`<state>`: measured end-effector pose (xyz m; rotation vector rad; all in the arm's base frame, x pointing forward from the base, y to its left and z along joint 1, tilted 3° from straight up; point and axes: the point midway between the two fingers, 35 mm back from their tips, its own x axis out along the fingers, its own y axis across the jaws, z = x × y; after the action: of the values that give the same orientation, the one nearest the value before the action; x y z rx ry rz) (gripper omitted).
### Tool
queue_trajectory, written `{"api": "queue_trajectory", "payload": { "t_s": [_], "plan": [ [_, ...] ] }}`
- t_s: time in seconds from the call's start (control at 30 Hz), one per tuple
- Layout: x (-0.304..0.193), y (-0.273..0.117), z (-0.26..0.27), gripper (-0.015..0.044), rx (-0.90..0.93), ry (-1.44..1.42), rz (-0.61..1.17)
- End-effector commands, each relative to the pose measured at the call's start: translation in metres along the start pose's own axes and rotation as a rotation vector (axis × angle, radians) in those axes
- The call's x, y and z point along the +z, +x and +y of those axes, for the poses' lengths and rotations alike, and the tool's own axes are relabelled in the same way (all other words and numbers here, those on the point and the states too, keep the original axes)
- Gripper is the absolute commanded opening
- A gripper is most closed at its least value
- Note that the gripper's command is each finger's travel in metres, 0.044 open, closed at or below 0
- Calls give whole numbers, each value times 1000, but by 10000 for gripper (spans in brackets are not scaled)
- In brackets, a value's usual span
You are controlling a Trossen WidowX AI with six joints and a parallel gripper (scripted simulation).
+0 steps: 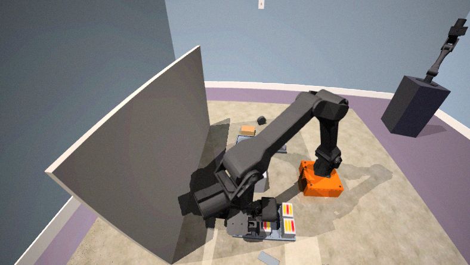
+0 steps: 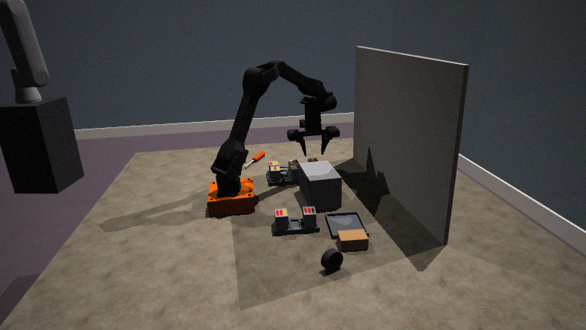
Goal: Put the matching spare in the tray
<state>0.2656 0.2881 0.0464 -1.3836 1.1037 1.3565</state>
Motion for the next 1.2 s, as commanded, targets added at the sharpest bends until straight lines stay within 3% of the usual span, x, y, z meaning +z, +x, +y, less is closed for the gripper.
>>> {"api": "queue_trajectory", "payload": {
  "t_s": [0.0,1.17],
  "plan": [
    [0,11,1,300,10,-6,4],
    [-2,55,4,300,10,-6,4]
  ]
}}
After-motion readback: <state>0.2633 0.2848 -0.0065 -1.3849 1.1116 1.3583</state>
